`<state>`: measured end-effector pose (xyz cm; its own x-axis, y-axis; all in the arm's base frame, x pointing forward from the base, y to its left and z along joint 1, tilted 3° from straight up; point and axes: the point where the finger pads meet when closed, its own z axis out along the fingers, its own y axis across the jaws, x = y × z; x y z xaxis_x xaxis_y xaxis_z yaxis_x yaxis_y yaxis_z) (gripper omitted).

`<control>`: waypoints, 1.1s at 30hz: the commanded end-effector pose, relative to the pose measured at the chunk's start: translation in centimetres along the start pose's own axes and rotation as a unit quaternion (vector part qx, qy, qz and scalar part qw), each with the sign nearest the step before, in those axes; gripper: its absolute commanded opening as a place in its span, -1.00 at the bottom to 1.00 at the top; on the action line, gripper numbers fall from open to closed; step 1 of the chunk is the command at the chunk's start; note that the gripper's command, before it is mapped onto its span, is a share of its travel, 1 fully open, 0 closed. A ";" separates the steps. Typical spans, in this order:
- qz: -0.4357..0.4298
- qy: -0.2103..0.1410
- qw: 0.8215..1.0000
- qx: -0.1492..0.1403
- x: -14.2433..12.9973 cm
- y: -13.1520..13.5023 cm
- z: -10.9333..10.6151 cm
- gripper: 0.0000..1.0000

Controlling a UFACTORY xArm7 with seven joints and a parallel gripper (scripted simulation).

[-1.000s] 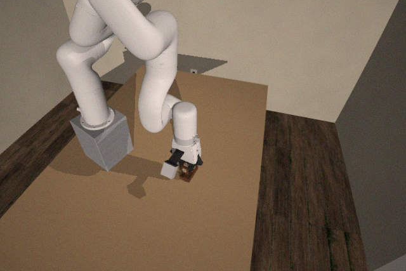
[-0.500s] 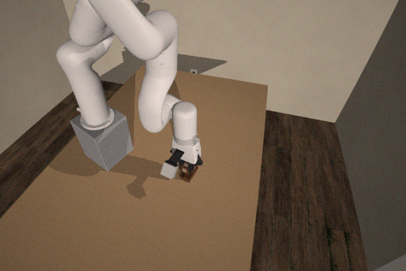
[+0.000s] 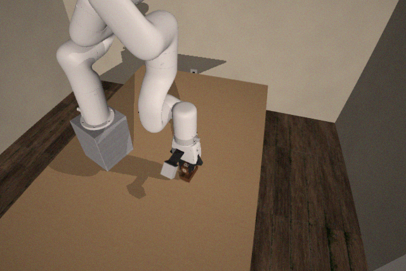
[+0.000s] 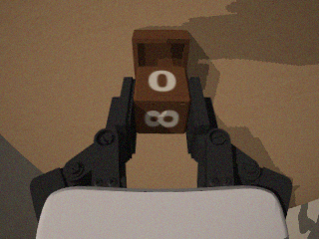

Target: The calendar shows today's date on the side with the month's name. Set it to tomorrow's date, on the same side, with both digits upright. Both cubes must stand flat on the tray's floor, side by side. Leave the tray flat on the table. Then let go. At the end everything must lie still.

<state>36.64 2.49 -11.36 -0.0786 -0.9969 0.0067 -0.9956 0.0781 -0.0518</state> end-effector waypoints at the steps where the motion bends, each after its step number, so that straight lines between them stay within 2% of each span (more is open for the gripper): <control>1: 0.000 0.000 1.000 0.001 0.0 -0.1 0.0 -0.43; 33: 0.000 0.000 1.000 0.001 0.0 -0.1 2.1 -0.43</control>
<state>36.74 2.47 -13.40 -0.0786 -0.9969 0.0068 -0.9956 0.0781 -0.0516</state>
